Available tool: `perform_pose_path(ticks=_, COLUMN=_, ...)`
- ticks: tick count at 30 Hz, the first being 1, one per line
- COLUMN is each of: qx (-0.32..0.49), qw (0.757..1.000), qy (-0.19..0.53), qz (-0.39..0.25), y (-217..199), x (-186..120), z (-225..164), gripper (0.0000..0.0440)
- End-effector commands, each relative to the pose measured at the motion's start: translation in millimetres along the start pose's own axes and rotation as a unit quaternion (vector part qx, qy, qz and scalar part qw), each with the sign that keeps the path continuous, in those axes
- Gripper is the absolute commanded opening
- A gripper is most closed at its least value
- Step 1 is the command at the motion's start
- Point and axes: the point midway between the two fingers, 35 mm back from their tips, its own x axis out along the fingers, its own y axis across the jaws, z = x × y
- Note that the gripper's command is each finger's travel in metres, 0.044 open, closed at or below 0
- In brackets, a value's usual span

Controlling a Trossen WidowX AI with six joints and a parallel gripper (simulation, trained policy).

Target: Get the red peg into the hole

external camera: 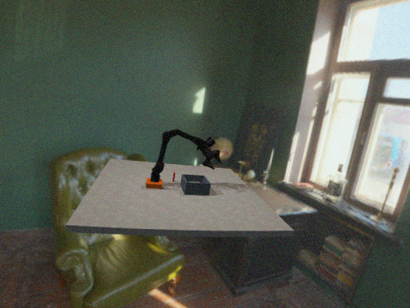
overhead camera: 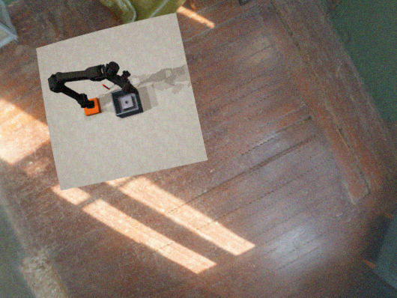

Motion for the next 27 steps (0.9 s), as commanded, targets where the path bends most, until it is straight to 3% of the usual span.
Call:
perform_pose_path(ticks=1, qx=0.041, qw=0.999, qy=0.003, qz=0.030, y=18.5, x=-12.4, z=-2.3, gripper=0.0440)
perform_pose_path(ticks=14, qx=0.227, qw=0.962, qy=0.054, qz=0.138, y=86.2, x=-70.4, z=-14.8, gripper=0.0440)
perform_pose_path(ticks=27, qx=0.393, qw=0.881, qy=0.166, qz=0.203, y=147.3, x=-131.4, z=-45.8, gripper=0.0440)
